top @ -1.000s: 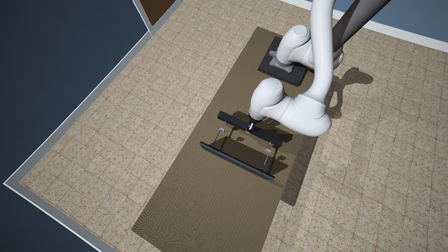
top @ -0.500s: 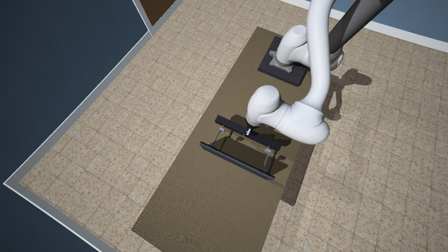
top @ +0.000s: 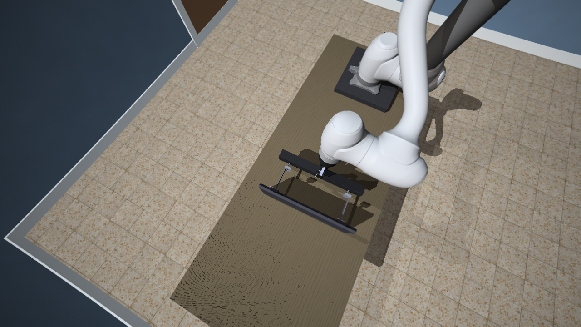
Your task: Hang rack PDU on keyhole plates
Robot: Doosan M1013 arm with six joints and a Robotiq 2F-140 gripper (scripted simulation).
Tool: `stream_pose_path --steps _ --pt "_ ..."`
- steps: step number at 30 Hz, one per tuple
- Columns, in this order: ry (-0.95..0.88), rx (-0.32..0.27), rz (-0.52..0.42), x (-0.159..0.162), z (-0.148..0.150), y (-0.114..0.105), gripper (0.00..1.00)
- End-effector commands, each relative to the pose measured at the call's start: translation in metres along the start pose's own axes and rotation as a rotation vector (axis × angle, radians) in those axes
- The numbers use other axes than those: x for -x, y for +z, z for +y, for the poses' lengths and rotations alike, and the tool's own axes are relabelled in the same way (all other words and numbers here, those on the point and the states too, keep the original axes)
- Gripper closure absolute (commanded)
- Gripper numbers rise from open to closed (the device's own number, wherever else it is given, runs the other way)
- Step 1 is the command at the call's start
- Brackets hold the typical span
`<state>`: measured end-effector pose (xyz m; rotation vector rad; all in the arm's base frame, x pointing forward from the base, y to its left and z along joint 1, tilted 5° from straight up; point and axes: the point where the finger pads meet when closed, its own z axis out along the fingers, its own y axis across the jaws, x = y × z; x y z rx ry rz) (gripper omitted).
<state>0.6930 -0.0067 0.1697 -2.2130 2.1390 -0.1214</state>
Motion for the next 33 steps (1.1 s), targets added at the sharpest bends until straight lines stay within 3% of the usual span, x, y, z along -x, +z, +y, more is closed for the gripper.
stream_pose_path --steps 1,33 --pt "0.000 0.000 -0.001 0.0020 -0.0032 0.0000 1.00" --pt "-0.009 0.008 0.000 0.0034 -0.0029 0.0021 1.00"
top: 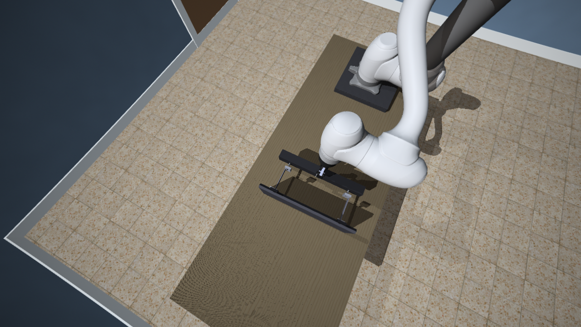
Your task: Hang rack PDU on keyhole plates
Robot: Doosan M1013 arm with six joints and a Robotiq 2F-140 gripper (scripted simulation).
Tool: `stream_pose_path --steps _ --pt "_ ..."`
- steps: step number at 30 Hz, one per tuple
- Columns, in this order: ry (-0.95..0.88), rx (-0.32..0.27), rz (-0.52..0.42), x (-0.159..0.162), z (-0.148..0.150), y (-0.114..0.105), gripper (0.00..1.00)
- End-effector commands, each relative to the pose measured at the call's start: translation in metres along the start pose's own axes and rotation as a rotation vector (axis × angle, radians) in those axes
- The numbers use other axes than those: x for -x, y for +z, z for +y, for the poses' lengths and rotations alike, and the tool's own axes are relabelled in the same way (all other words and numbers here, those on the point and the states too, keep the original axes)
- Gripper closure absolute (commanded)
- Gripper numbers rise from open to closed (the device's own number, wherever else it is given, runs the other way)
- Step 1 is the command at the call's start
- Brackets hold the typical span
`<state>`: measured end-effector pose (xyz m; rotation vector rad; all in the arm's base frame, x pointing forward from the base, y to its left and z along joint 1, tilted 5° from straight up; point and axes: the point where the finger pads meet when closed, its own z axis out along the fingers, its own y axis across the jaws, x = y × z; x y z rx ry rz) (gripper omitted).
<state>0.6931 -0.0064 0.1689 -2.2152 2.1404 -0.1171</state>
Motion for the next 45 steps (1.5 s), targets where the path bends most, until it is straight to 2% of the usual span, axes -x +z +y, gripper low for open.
stream_pose_path --steps 1,45 --pt "-0.010 0.005 0.000 0.0034 -0.0029 0.0016 1.00" --pt "-0.014 0.008 0.001 0.0059 -0.0024 0.0057 1.00"
